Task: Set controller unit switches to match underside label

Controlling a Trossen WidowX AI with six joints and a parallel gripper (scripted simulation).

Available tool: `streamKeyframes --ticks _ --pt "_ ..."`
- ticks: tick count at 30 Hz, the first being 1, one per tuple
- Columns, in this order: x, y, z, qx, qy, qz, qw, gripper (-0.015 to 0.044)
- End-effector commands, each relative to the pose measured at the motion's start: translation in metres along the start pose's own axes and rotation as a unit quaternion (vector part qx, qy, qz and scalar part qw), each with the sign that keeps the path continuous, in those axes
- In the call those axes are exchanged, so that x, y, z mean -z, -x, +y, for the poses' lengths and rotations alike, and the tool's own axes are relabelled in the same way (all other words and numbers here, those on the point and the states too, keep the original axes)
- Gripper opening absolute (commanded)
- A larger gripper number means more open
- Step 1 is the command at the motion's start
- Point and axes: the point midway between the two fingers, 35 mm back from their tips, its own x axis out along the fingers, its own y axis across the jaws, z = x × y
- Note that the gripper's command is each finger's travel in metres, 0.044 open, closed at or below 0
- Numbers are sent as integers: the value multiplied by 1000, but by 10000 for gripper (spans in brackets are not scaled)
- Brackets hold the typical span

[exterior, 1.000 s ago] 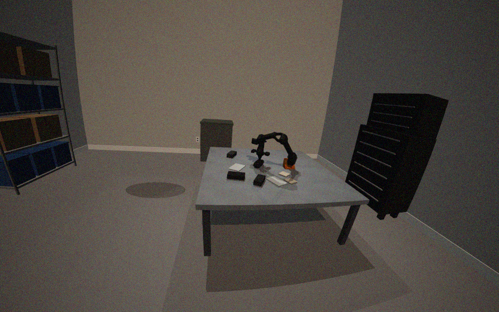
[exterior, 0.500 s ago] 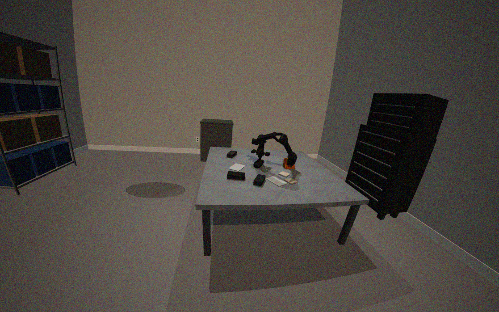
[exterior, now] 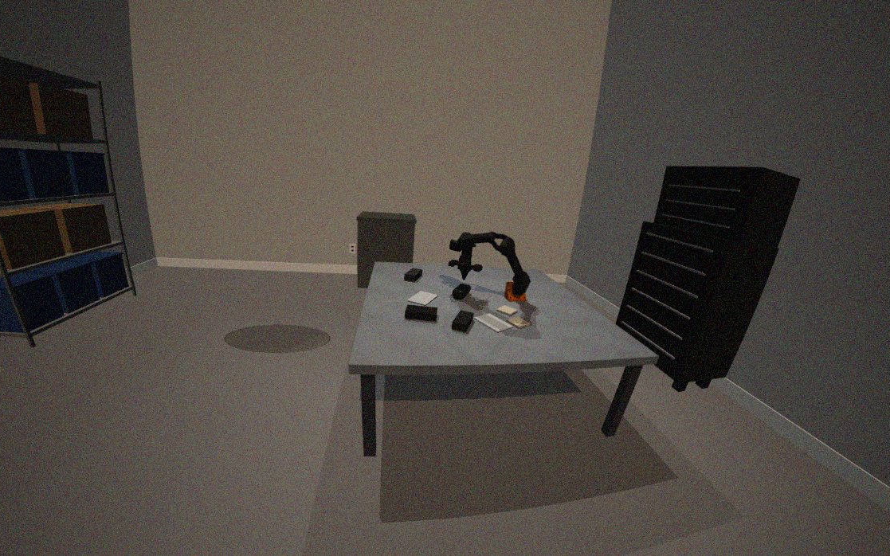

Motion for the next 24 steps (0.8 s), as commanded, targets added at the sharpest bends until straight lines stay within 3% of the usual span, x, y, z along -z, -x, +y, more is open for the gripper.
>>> streamKeyframes --ticks 1,24 --pt "-13 2 -1 2 4 0 1000 0" --pt "-13 -30 -2 3 4 -1 1000 0"
